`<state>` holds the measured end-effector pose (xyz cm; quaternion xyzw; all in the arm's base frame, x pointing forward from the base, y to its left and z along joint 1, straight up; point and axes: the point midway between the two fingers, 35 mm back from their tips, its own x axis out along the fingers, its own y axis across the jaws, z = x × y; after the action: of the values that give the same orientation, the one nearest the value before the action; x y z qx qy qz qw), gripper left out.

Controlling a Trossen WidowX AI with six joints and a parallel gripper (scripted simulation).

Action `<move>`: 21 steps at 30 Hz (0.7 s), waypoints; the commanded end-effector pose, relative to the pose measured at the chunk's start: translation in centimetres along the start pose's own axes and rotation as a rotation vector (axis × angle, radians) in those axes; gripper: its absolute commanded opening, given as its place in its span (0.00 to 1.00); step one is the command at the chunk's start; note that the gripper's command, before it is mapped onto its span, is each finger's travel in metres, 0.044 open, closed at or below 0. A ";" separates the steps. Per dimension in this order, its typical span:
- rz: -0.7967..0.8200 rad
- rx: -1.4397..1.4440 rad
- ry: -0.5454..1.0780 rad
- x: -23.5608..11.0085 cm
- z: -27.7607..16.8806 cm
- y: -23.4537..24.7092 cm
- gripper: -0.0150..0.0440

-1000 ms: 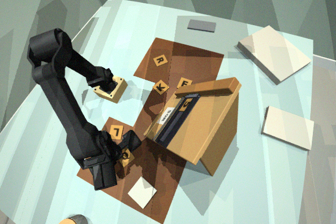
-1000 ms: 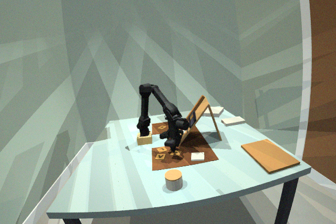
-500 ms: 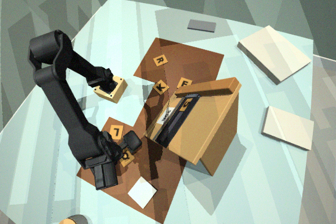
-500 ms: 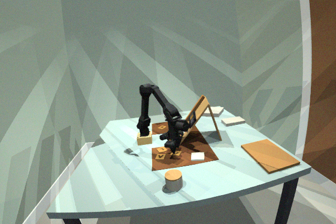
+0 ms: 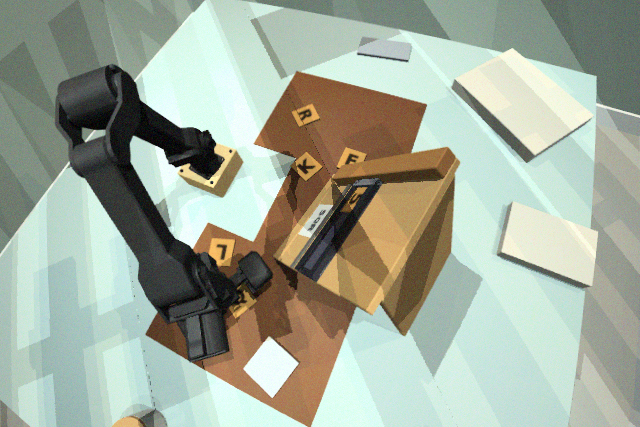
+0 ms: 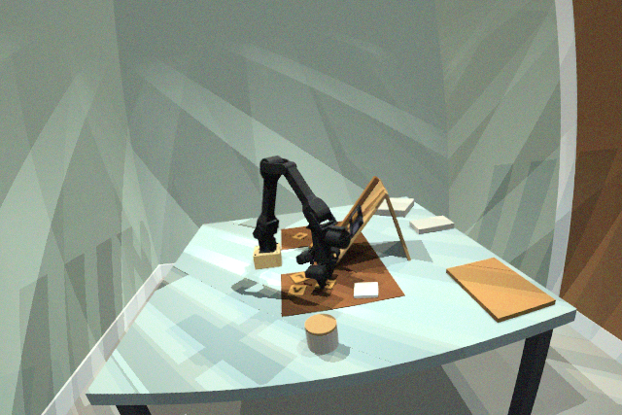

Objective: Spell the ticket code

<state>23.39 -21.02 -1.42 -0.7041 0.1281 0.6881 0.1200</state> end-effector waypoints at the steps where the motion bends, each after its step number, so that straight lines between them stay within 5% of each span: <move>1: 0.002 0.003 -0.004 0.3 0.1 0.0 0.83; 11: 0.002 0.003 -0.004 0.3 0.1 0.0 0.83; 21: 0.002 0.003 -0.004 0.3 0.1 0.0 0.72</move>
<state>23.31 -20.95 -1.68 -0.7032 0.1275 0.6890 0.1205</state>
